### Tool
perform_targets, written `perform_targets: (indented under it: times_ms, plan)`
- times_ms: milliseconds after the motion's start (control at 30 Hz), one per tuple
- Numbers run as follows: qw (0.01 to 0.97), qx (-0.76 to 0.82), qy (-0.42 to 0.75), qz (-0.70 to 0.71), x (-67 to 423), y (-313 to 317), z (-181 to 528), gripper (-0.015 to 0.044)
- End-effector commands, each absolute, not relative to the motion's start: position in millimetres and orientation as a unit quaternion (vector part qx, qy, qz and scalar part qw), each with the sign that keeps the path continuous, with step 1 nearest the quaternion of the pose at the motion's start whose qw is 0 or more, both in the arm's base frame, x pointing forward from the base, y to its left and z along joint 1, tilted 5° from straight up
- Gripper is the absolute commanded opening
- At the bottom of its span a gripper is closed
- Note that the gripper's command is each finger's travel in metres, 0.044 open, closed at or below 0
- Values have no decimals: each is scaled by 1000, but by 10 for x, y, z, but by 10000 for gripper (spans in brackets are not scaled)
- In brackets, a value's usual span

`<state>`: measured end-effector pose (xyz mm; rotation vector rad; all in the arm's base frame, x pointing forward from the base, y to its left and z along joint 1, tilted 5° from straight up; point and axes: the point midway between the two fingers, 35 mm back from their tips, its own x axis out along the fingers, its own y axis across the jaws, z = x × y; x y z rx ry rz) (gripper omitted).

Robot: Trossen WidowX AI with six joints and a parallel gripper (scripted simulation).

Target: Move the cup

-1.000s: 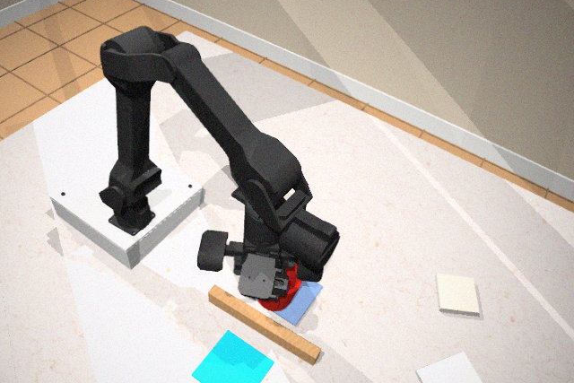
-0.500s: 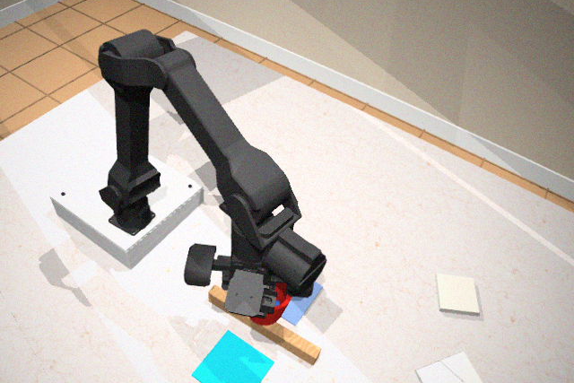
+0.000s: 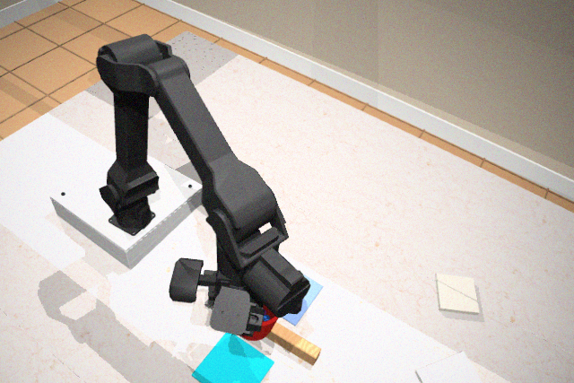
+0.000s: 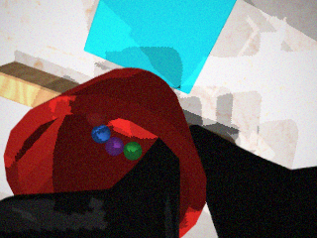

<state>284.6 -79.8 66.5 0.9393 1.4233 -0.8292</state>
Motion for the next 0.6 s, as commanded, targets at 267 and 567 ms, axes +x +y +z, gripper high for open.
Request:
perform_targets:
  times_ms: [267,567]
  plan:
    - [585,399,610,-356,2834,-1066,659,0]
    - [585,399,609,-357,2818,-1282,653,0]
